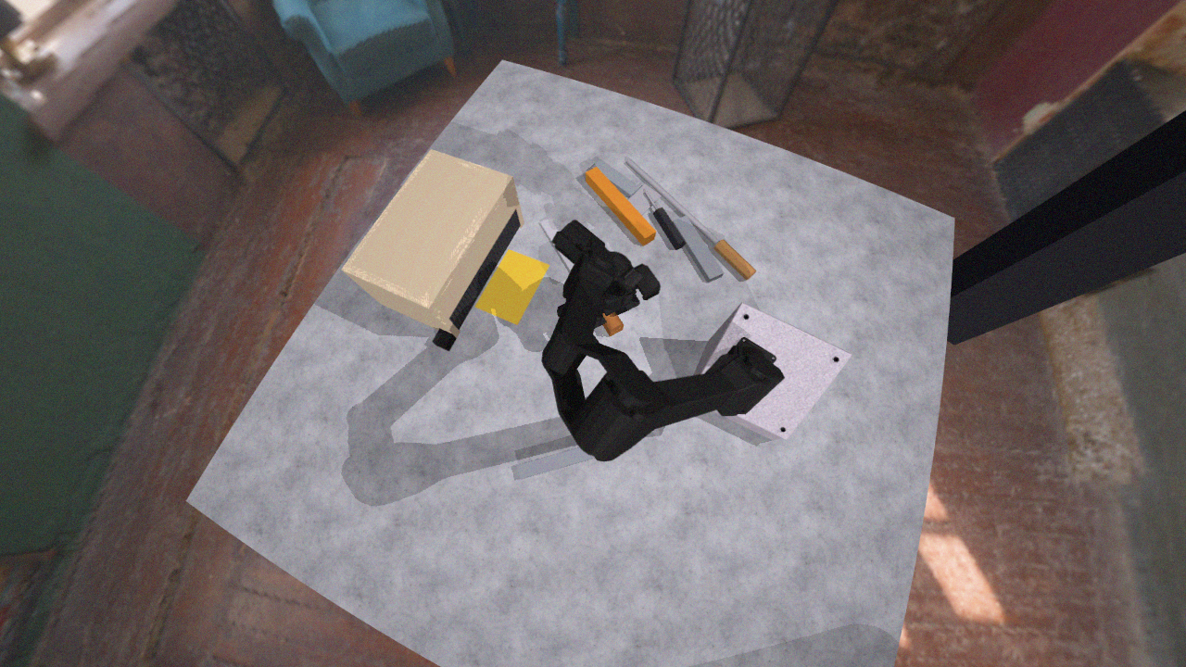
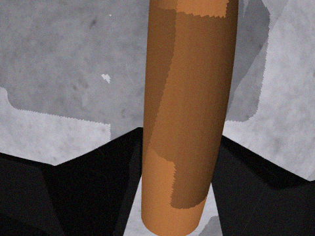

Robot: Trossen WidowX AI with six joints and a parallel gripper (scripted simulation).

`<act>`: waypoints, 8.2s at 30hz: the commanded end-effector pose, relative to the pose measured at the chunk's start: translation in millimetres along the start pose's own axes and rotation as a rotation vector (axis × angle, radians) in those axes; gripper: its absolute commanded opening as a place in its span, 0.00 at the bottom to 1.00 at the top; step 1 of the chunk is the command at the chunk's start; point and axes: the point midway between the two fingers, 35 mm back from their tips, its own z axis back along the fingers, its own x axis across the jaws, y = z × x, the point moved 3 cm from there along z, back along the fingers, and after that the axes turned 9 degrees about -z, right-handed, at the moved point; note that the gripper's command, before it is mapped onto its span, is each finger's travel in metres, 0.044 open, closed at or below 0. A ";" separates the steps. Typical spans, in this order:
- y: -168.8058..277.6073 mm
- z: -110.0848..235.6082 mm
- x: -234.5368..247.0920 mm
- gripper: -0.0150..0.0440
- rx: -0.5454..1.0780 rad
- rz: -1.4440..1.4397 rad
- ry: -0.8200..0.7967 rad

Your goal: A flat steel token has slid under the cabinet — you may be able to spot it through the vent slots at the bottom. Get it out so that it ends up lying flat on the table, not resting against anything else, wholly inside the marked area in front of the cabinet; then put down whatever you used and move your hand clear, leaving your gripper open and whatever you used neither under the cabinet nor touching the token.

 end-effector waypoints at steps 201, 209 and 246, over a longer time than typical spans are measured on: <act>177.3 4.3 175.3 0.25 0.007 0.066 -0.017; 175.7 2.3 172.4 0.48 0.006 0.055 -0.009; 175.9 1.1 174.1 0.48 0.005 0.062 -0.021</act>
